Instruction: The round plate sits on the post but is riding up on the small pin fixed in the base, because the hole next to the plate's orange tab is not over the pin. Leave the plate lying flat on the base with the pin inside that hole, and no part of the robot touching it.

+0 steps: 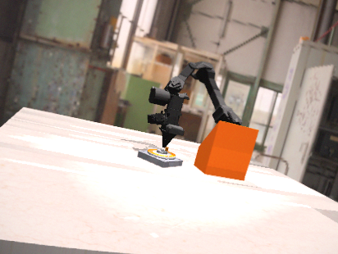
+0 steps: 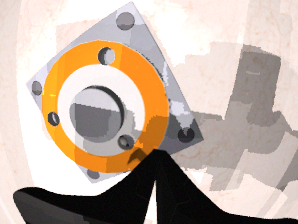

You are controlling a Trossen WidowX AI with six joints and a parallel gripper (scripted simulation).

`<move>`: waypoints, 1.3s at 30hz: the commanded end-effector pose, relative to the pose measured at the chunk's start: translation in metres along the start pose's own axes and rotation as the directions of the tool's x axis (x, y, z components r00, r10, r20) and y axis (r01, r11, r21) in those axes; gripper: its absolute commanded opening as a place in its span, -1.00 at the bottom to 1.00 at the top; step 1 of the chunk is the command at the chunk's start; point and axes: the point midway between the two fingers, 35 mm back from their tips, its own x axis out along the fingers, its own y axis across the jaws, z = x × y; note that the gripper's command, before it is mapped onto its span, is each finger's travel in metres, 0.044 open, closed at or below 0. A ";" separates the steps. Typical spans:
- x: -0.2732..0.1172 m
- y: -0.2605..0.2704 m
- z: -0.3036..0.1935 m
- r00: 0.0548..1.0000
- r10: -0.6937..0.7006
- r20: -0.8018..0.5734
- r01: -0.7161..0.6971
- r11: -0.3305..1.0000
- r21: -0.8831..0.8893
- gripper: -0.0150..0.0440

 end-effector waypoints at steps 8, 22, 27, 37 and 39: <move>0.000 0.006 -0.010 1.000 0.004 -0.005 -0.004 1.000 -0.002 -0.49; -0.029 0.008 -0.012 1.000 0.008 -0.005 -0.008 1.000 -0.002 -0.49; -0.046 0.007 -0.014 1.000 0.006 -0.005 -0.006 1.000 -0.002 -0.49; -0.039 0.008 -0.014 1.000 0.001 -0.004 -0.001 1.000 -0.007 -0.49; -0.039 0.008 -0.014 1.000 0.001 -0.004 -0.001 1.000 -0.007 -0.49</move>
